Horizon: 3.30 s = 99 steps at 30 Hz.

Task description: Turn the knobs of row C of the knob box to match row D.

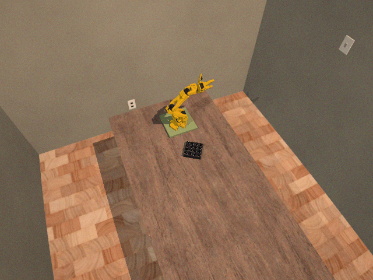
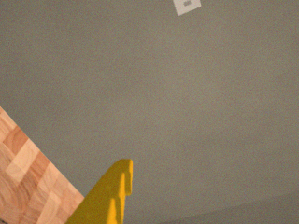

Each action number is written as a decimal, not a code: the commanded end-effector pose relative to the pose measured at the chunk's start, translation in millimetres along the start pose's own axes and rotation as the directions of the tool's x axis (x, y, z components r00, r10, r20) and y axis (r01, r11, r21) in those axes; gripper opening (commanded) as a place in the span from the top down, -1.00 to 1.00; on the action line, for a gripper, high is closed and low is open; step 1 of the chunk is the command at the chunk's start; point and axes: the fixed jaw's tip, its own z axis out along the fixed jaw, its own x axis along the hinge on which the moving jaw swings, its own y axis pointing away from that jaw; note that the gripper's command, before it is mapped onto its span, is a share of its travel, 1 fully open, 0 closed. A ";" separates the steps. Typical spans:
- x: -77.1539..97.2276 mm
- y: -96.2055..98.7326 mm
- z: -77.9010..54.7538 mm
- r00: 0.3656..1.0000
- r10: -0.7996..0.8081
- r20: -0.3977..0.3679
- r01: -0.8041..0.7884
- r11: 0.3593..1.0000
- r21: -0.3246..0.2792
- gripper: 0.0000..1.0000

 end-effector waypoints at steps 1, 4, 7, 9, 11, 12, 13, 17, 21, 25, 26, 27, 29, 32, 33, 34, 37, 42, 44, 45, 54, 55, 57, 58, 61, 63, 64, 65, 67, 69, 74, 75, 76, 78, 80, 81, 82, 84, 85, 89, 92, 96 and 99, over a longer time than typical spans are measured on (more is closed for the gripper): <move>17.9 39.1 4.0 0.996 -0.007 -0.087 -0.010 0.982 -0.190 0.20; 29.3 64.1 1.8 0.990 -0.022 -0.142 -0.024 0.950 -0.312 0.20; 35.2 77.1 -0.7 0.985 -0.032 -0.171 -0.035 0.926 -0.375 0.20; 46.9 102.6 -8.5 0.972 -0.060 -0.226 -0.062 0.866 -0.496 0.20; 52.3 114.6 -13.6 0.965 -0.076 -0.252 -0.078 0.831 -0.551 0.20; 57.3 125.7 -19.3 0.957 -0.093 -0.275 -0.095 0.793 -0.602 0.20; 57.3 125.7 -19.3 0.957 -0.093 -0.275 -0.095 0.793 -0.602 0.20; 72.4 158.8 -43.0 0.927 -0.160 -0.340 -0.162 0.647 -0.745 0.20; 79.2 173.7 -58.0 0.908 -0.200 -0.367 -0.202 0.558 -0.805 0.20; 80.2 175.9 -60.6 0.905 -0.207 -0.371 -0.209 0.544 -0.813 0.20; 80.3 176.2 -61.0 0.905 -0.208 -0.372 -0.210 0.541 -0.814 0.20; 80.4 176.2 -61.0 0.905 -0.208 -0.372 -0.210 0.541 -0.814 0.20; 80.4 176.2 -61.0 0.904 -0.208 -0.373 -0.211 0.541 -0.814 0.20; 81.3 175.8 -61.0 0.901 -0.204 -0.383 -0.221 0.545 -0.809 0.20; 82.0 175.5 -61.0 0.898 -0.201 -0.391 -0.228 0.547 -0.805 0.20; 82.9 175.1 -60.9 0.895 -0.197 -0.401 -0.238 0.551 -0.800 0.20; 87.2 173.1 -60.9 0.875 -0.176 -0.450 -0.284 0.566 -0.774 0.20; 94.2 169.8 -61.3 0.839 -0.142 -0.525 -0.355 0.588 -0.726 0.20; 100.4 167.0 -61.9 0.801 -0.109 -0.588 -0.416 0.606 -0.678 0.20; 103.9 165.4 -62.3 0.778 -0.089 -0.622 -0.448 0.615 -0.648 0.20; 140.6 148.5 -73.8 0.445 0.148 -0.883 -0.709 0.661 -0.246 0.20; 140.6 148.5 -73.8 0.445 0.148 -0.883 -0.709 0.661 -0.246 0.20; 145.8 146.1 -76.4 0.386 0.186 -0.903 -0.731 0.659 -0.177 0.20; 145.8 146.1 -76.4 0.386 0.186 -0.903 -0.731 0.659 -0.177 0.20; 156.3 141.4 -82.7 0.261 0.264 -0.929 -0.763 0.646 -0.031 0.20; 166.5 136.7 -90.2 0.129 0.343 -0.930 -0.774 0.622 0.122 0.20; 166.5 136.7 -90.2 0.129 0.343 -0.930 -0.774 0.622 0.122 0.20; 171.5 134.5 -94.4 0.063 0.382 -0.922 -0.771 0.605 0.198 0.20; 176.3 132.3 -98.8 -0.003 0.420 -0.907 -0.763 0.586 0.274 0.20; 180.9 130.3 -103.5 -0.067 0.457 -0.887 -0.749 0.564 0.347 0.20; 193.2 124.7 -118.4 -0.245 0.557 -0.794 -0.679 0.485 0.551 0.20; 193.2 124.7 -118.4 -0.245 0.557 -0.794 -0.679 0.485 0.551 0.20; 196.8 123.1 -123.6 -0.298 0.586 -0.754 -0.648 0.456 0.610 0.20; 203.2 120.3 -134.0 -0.391 0.636 -0.666 -0.577 0.394 0.715 0.20; 205.9 119.1 -139.1 -0.431 0.657 -0.619 -0.539 0.363 0.760 0.20; 208.4 118.0 -144.1 -0.466 0.675 -0.571 -0.500 0.332 0.800 0.20; 210.5 117.1 -149.0 -0.497 0.691 -0.524 -0.461 0.301 0.835 0.20; 214.1 115.6 -158.2 -0.548 0.717 -0.431 -0.384 0.243 0.891 0.20; 215.6 114.9 -162.4 -0.567 0.726 -0.388 -0.348 0.215 0.912 0.20; 219.4 113.3 -176.4 -0.617 0.749 -0.241 -0.225 0.126 0.966 0.20; 220.0 113.1 -179.0 -0.624 0.752 -0.212 -0.201 0.108 0.974 0.20; 221.4 112.5 -186.4 -0.638 0.758 -0.134 -0.134 0.061 0.989 0.20; 221.8 112.4 -188.8 -0.642 0.759 -0.108 -0.113 0.046 0.993 0.20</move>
